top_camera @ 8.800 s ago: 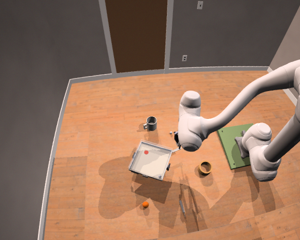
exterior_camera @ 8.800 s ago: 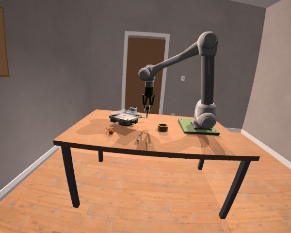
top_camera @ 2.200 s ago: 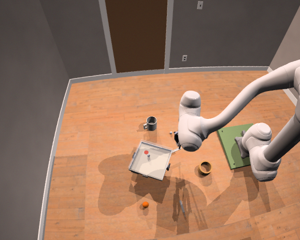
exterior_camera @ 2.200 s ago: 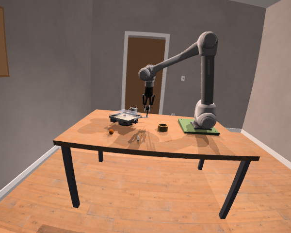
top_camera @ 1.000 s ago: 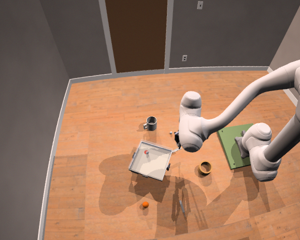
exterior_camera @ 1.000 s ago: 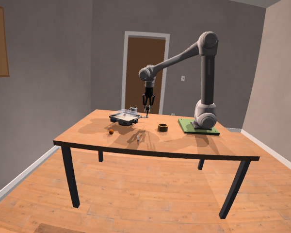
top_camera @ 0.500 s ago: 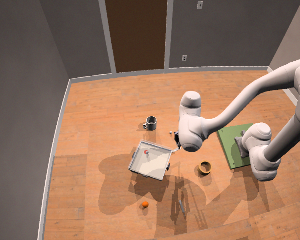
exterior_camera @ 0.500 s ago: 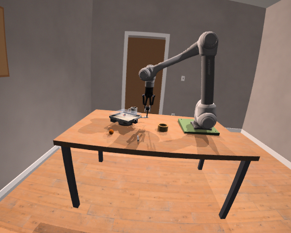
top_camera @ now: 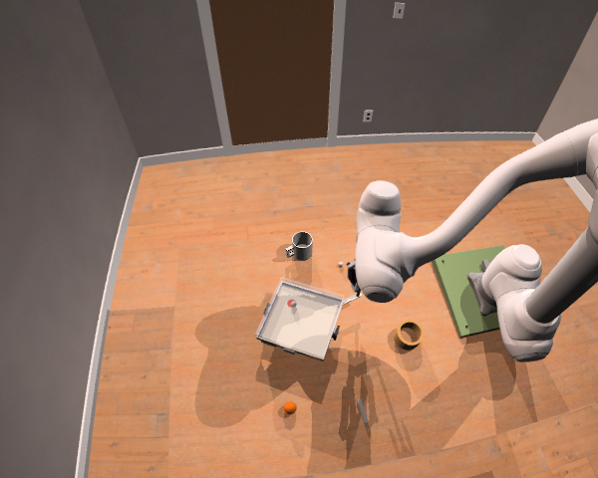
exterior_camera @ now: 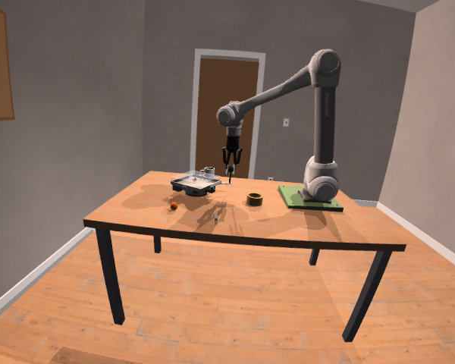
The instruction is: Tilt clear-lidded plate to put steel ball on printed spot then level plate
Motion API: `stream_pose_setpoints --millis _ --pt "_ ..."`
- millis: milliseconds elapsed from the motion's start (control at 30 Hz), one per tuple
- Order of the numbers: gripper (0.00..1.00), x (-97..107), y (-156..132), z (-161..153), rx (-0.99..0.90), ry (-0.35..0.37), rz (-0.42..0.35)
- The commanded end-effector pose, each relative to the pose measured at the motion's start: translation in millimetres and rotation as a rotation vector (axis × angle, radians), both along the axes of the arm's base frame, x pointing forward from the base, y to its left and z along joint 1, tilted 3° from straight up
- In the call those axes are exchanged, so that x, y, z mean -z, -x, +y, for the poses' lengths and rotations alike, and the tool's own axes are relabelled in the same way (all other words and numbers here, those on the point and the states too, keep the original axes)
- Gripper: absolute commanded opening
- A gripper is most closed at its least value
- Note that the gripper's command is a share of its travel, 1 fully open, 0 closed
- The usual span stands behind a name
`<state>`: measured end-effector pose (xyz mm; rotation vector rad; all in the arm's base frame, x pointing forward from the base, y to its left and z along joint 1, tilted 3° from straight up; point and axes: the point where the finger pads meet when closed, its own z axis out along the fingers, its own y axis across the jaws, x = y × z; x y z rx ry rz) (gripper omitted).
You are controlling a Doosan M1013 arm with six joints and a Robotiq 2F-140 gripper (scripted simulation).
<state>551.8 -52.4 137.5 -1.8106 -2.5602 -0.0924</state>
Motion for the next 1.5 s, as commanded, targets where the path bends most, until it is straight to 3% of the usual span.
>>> stream_pose_setpoints --millis 0,1467 --pt "0.00 -3.3 -3.1 -5.6 -0.001 0.003 -0.001" --pt "0.00 3.0 3.1 3.1 -0.001 0.003 -0.001"
